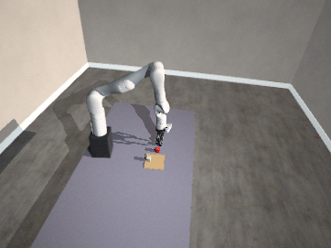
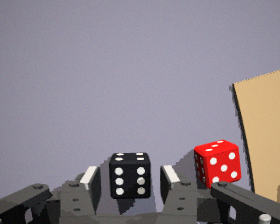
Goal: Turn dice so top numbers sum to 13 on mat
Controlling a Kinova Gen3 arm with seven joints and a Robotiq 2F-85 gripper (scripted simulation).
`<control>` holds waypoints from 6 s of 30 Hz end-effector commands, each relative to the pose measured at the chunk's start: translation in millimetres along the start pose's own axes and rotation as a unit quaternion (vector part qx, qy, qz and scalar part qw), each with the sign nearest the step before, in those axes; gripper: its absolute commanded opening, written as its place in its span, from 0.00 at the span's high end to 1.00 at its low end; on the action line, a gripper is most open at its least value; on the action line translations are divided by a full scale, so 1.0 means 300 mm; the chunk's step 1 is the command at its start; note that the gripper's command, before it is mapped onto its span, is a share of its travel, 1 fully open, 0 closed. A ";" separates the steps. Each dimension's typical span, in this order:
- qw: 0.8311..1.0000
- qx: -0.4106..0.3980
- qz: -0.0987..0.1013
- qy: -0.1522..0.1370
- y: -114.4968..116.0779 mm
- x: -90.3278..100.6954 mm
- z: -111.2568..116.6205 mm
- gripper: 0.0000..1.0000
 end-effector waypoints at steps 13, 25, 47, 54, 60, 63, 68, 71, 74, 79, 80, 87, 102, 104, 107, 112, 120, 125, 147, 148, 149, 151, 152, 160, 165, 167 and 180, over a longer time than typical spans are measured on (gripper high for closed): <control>1.000 0.001 -0.001 -0.001 -0.002 -0.089 -0.005 0.54; 1.000 0.001 -0.001 -0.001 -0.002 -0.100 -0.005 0.54; 1.000 0.001 -0.001 -0.001 -0.002 -0.100 -0.005 0.54; 1.000 0.001 -0.001 -0.001 -0.002 -0.100 -0.005 0.54; 1.000 0.001 -0.001 -0.001 -0.002 -0.100 -0.005 0.74; 1.000 0.001 -0.001 -0.001 -0.002 -0.100 -0.005 0.74; 1.000 0.001 -0.001 -0.001 -0.002 -0.100 -0.005 0.74; 1.000 0.001 -0.001 -0.001 -0.002 -0.100 -0.005 0.74; 1.000 0.001 -0.001 -0.001 -0.002 -0.100 -0.005 0.74; 1.000 0.001 -0.001 -0.001 -0.002 -0.100 -0.005 0.74; 1.000 0.001 -0.001 -0.001 -0.002 -0.100 -0.005 0.74; 1.000 0.001 -0.001 -0.001 -0.002 -0.100 -0.005 0.74; 1.000 0.001 -0.001 -0.001 -0.002 0.049 -0.005 0.74; 1.000 0.001 -0.001 -0.001 -0.003 0.074 -0.005 0.74; 1.000 0.001 -0.001 -0.001 -0.003 0.147 -0.005 0.74; 1.000 0.001 -0.001 -0.001 -0.003 0.223 -0.004 0.74; 1.000 0.001 -0.001 -0.001 -0.003 0.234 -0.004 0.74; 1.000 0.001 -0.001 -0.001 -0.003 0.234 -0.004 0.74; 0.999 0.047 -0.001 -0.002 0.438 0.244 0.062 0.74; 0.999 0.049 -0.001 -0.002 0.465 0.245 0.062 0.74; 0.999 0.052 -0.001 -0.002 0.489 0.246 0.061 0.74; 0.998 0.056 -0.001 -0.002 0.530 0.247 0.058 0.74; 0.998 0.058 -0.001 -0.002 0.546 0.248 0.057 0.74; 0.998 0.062 -0.001 -0.001 0.584 0.249 0.053 0.74; 0.998 0.062 -0.001 -0.001 0.584 0.249 0.053 0.74; 0.998 0.062 -0.001 -0.001 0.584 0.249 0.053 0.74; 0.998 0.062 0.000 -0.001 0.584 0.227 0.053 0.74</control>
Point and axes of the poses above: the point where the finger pads meet when closed, its own x axis back along the fingers, its own y axis across the jaws, z = x × y, the point moved 4 cm from there along x, back along the fingers, and after that the axes turned 2 degrees about x, right-handed, at the moved point
